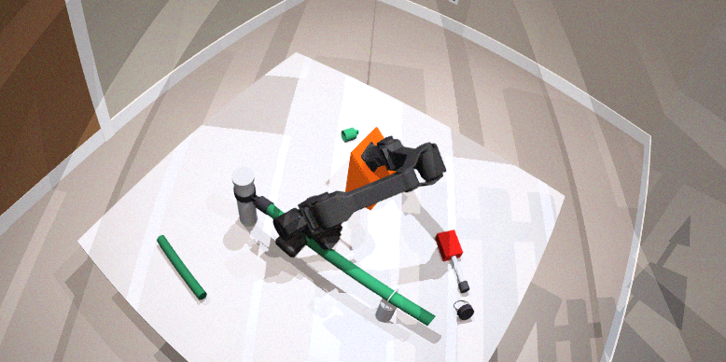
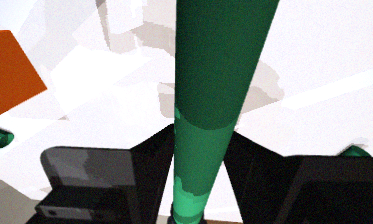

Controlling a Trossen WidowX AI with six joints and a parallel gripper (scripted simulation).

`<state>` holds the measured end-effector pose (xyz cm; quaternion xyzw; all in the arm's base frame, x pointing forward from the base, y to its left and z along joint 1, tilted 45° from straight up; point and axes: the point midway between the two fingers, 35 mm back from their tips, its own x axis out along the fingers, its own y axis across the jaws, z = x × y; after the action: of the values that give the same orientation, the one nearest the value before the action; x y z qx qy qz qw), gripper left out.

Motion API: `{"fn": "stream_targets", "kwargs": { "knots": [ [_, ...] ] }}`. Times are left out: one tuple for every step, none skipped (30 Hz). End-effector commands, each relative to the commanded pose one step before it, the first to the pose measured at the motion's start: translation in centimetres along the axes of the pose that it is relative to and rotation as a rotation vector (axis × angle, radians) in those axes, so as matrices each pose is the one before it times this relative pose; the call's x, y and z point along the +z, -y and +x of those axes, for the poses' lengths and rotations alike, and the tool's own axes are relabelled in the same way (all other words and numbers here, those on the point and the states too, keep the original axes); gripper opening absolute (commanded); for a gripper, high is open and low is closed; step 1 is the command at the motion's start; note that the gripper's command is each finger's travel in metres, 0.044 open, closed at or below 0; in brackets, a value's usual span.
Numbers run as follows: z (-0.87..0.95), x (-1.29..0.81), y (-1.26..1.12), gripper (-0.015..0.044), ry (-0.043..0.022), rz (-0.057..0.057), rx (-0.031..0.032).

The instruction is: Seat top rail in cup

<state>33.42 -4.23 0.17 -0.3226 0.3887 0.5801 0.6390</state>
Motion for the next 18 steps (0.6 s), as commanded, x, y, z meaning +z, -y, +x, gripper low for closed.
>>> {"fn": "stream_targets", "kwargs": {
  "knots": [
    [-0.604, -1.004, 0.396, 0.0, -0.01532, 0.0065, -0.0178],
    [0.042, -0.077, 0.009, 0.0, -0.00004, 0.0, -0.00001],
    [0.042, -0.082, 0.01, 0.0, -0.00004, 0.0, -0.00001],
    [0.041, -0.078, 0.012, 0.0, -0.00004, 0.0, -0.00001],
    [0.045, -0.076, 0.014, 0.0, -0.00003, 0.0, -0.00001],
    [0.053, -0.076, 0.018, 0.0, -0.00003, 0.0, -0.00002],
    [0.055, -0.069, 0.018, 0.0, -0.00002, 0.0, -0.00002],
    [0.052, -0.066, 0.017, 0.0, -0.00002, 0.0, -0.00002],
    [0.05, -0.075, 0.016, 0.0, -0.00003, 0.0, -0.00002],
    [0.042, -0.08, 0.012, 0.0, -0.00004, 0.0, -0.00001],
    [0.037, -0.083, 0.007, 0.0, -0.00004, 0.0, -0.00001],
    [0.038, -0.084, 0.003, 0.0, -0.00004, 0.0, -0.00001],
    [0.043, -0.084, -0.001, 0.0, -0.00004, 0.0, -0.00001],
    [0.042, -0.075, -0.005, 0.0, -0.00003, 0.0, 0.0],
    [0.042, -0.075, -0.008, 0.0, -0.00003, 0.0, 0.0],
    [0.038, -0.077, -0.01, 0.0, -0.00004, 0.0, 0.0],
    [0.033, -0.08, -0.012, 0.0, -0.00004, 0.0, 0.0],
    [0.028, -0.082, -0.012, 0.0, -0.00004, 0.0, 0.0]
  ]
}}
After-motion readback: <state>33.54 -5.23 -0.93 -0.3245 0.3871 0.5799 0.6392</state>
